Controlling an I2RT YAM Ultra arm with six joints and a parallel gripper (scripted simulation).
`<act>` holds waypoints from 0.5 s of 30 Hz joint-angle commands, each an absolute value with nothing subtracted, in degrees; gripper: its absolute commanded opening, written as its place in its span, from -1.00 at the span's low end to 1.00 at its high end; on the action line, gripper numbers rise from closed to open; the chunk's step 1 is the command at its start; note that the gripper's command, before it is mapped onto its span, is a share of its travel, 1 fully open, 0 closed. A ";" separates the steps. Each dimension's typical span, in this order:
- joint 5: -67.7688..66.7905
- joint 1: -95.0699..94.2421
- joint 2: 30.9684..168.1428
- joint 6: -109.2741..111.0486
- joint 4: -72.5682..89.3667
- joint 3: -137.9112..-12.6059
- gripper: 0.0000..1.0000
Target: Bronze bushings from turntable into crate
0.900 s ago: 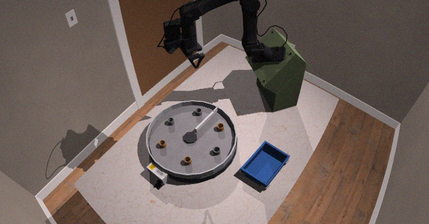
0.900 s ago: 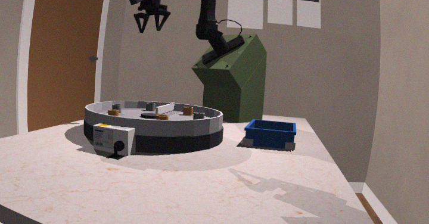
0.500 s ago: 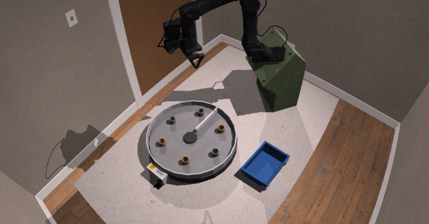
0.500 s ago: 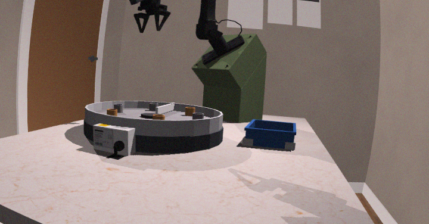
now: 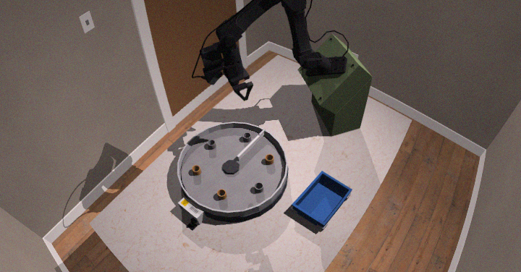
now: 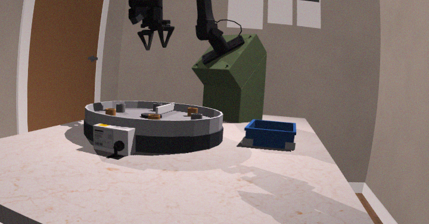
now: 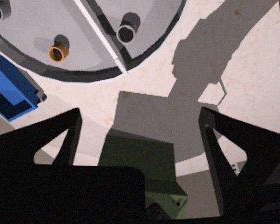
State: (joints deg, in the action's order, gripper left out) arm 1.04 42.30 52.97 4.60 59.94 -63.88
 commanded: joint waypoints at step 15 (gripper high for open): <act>-13.85 26.11 59.61 -22.92 36.93 -53.77 1.00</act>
